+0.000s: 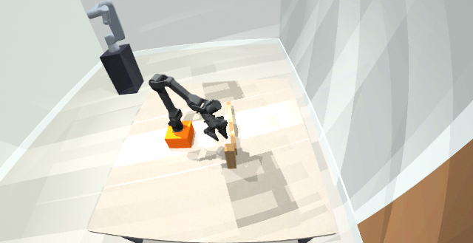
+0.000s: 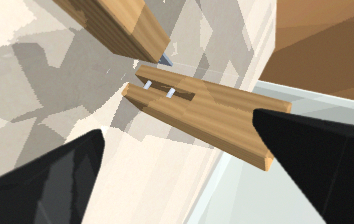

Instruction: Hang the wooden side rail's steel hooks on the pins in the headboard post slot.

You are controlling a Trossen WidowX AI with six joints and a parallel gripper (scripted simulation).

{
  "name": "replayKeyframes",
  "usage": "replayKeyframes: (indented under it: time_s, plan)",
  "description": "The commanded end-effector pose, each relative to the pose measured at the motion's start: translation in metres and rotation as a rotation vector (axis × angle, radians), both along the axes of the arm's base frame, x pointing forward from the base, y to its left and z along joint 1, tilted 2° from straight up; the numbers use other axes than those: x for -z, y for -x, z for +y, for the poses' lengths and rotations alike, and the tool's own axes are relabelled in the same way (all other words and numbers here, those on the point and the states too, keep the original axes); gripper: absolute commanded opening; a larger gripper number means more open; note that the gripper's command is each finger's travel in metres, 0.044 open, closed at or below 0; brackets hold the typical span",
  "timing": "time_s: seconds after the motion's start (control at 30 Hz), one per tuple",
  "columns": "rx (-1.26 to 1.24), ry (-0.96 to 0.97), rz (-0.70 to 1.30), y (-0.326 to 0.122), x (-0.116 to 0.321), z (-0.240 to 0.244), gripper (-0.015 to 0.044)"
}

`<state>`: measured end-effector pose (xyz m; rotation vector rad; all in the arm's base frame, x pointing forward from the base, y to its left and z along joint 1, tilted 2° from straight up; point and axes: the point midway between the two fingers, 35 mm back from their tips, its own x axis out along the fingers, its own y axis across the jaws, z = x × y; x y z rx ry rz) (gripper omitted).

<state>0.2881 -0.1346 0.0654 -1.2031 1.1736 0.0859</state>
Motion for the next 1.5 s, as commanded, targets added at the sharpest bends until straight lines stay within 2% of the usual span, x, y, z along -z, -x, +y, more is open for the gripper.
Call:
replayKeyframes:
  time_s: [0.0, 0.63, 1.47]
  plan:
    - [0.604, -0.278, -0.494, -0.0011, 0.0033, 0.0029, 0.044]
    - [1.208, -0.709, -1.148, -0.0024, -0.0028, 0.0075, 0.044]
    - [1.214, -0.714, -1.155, -0.0024, -0.0028, 0.0075, 0.044]
